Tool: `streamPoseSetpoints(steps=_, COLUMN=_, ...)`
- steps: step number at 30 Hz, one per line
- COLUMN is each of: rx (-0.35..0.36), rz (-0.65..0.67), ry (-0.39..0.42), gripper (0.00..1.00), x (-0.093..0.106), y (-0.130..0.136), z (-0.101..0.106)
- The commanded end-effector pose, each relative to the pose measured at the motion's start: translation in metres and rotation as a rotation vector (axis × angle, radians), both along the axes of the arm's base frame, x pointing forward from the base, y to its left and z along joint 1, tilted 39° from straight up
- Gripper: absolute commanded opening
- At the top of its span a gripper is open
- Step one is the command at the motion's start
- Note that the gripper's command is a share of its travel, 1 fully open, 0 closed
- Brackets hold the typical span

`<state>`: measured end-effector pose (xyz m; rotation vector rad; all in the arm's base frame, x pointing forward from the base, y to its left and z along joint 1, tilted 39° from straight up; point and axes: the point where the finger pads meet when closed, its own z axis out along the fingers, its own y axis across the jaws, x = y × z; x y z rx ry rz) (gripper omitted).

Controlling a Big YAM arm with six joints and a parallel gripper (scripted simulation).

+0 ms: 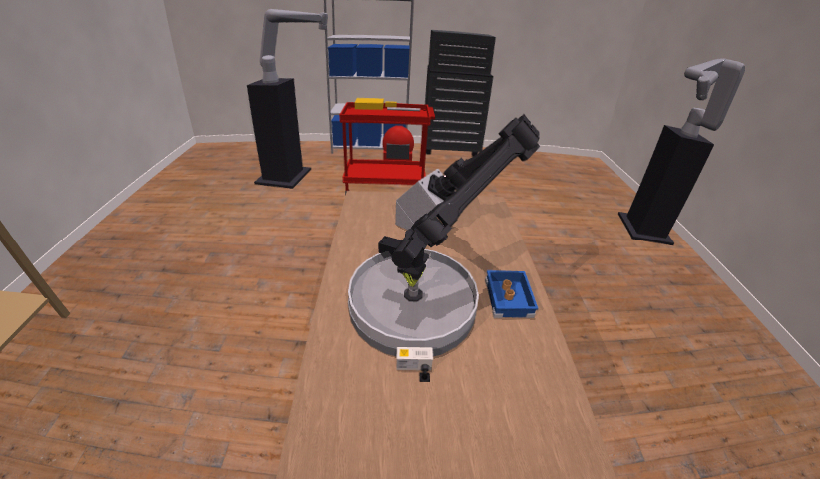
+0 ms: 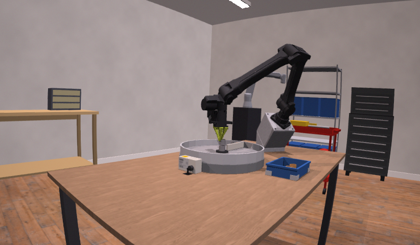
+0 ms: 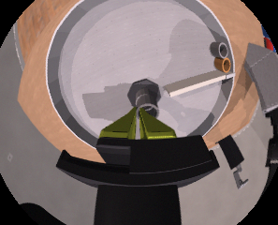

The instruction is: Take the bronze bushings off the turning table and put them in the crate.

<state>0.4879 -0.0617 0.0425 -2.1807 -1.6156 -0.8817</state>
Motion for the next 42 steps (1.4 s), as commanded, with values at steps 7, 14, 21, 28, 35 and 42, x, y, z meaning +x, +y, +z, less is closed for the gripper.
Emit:
streamPoseSetpoints(steps=7, rx=-0.021, rz=-0.036, ry=-0.047, gripper=0.00, x=0.0067, y=-0.0187, z=0.0210)
streamPoseSetpoints(steps=14, rx=-0.021, rz=-0.036, ry=-0.047, gripper=0.00, x=0.0067, y=-0.0187, z=0.0210)
streamPoseSetpoints(steps=21, rx=-0.020, rz=-0.034, ry=-0.047, gripper=0.00, x=0.0093, y=-0.0158, z=0.0232)
streamPoseSetpoints(steps=28, rx=-0.023, rz=-0.019, ry=-0.055, gripper=0.00, x=0.0133, y=-0.0102, z=0.0265)
streamPoseSetpoints(steps=35, rx=-0.023, rz=-0.019, ry=-0.055, gripper=0.00, x=0.0133, y=-0.0102, z=0.0265)
streamPoseSetpoints(steps=42, rx=-0.023, rz=-0.019, ry=-0.055, gripper=0.00, x=0.0133, y=-0.0102, z=0.0265)
